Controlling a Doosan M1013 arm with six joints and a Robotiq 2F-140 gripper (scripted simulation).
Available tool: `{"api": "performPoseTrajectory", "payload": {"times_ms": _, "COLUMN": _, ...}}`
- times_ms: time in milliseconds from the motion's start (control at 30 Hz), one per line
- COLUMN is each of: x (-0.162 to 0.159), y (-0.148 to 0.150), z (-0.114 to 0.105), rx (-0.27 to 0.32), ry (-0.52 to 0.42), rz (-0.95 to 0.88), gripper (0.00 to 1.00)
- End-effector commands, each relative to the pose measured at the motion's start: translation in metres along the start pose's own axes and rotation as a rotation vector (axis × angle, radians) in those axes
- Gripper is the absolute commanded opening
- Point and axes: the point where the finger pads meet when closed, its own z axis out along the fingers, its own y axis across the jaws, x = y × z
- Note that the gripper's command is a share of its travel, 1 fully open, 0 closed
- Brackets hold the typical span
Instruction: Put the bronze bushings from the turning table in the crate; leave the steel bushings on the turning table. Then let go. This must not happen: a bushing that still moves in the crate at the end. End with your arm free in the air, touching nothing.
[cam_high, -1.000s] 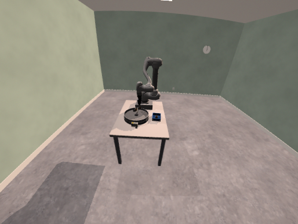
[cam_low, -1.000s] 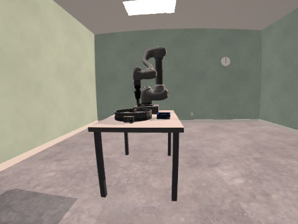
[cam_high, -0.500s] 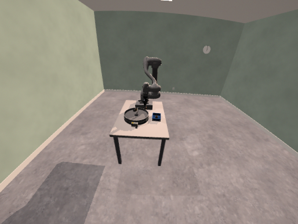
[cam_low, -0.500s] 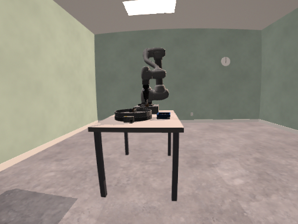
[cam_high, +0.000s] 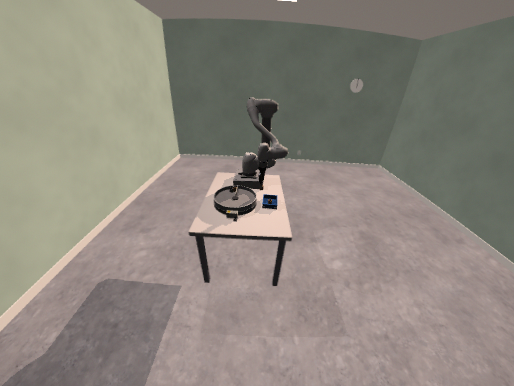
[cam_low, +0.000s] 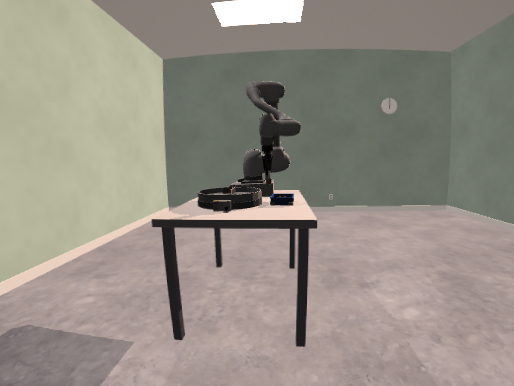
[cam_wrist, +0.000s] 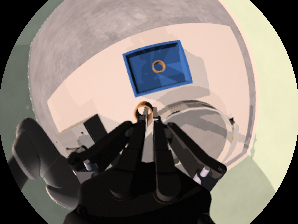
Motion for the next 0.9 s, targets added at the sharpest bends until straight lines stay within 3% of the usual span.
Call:
{"api": "performPoseTrajectory", "payload": {"times_ms": 0, "x": 0.041, "y": -0.007, "z": 0.001, "rx": -0.002, "ry": -0.004, "rz": 0.002, "gripper": 0.00}}
{"api": "performPoseTrajectory", "payload": {"times_ms": 167, "x": 0.073, "y": -0.013, "z": 0.001, "rx": -0.002, "ry": -0.004, "rz": 0.002, "gripper": 0.00}}
{"api": "performPoseTrajectory", "payload": {"times_ms": 400, "x": 0.092, "y": -0.016, "z": 0.001, "rx": -0.002, "ry": -0.004, "rz": 0.002, "gripper": 0.00}}
{"api": "performPoseTrajectory", "payload": {"times_ms": 867, "x": 0.098, "y": -0.017, "z": 0.001, "rx": -0.002, "ry": -0.004, "rz": 0.002, "gripper": 0.00}}
